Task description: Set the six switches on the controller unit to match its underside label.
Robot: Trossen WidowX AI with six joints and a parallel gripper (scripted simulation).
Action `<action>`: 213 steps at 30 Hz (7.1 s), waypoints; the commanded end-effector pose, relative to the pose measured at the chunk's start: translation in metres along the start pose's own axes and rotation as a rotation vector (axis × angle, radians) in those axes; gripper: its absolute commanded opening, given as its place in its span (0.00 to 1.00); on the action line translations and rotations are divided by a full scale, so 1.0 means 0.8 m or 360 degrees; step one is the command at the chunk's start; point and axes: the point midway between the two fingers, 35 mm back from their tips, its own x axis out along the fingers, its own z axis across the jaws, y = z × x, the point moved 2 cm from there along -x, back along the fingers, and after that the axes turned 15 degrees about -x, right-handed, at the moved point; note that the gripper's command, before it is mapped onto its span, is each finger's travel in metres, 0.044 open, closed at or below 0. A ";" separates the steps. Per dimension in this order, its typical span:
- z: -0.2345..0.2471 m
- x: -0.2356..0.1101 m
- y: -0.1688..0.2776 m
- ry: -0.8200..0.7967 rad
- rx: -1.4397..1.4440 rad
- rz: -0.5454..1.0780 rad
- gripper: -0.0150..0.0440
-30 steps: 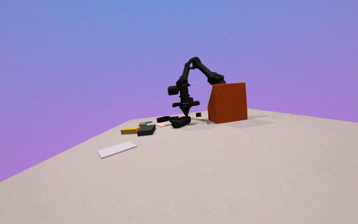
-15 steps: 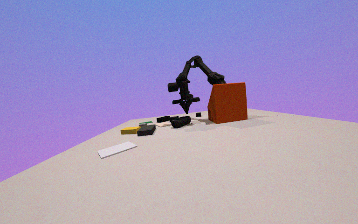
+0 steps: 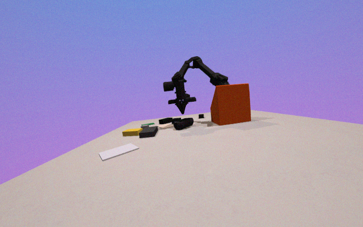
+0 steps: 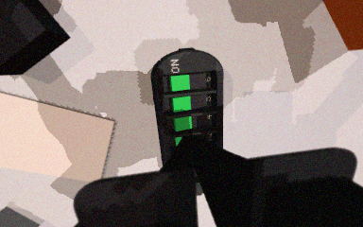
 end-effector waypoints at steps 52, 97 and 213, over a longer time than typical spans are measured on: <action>-0.018 0.003 0.031 -0.0004 0.0006 -0.0004 0.25; 0.003 -0.003 0.052 -0.0003 0.0004 0.0000 0.25; 0.045 -0.034 0.001 0.0000 -0.0001 -0.0002 0.34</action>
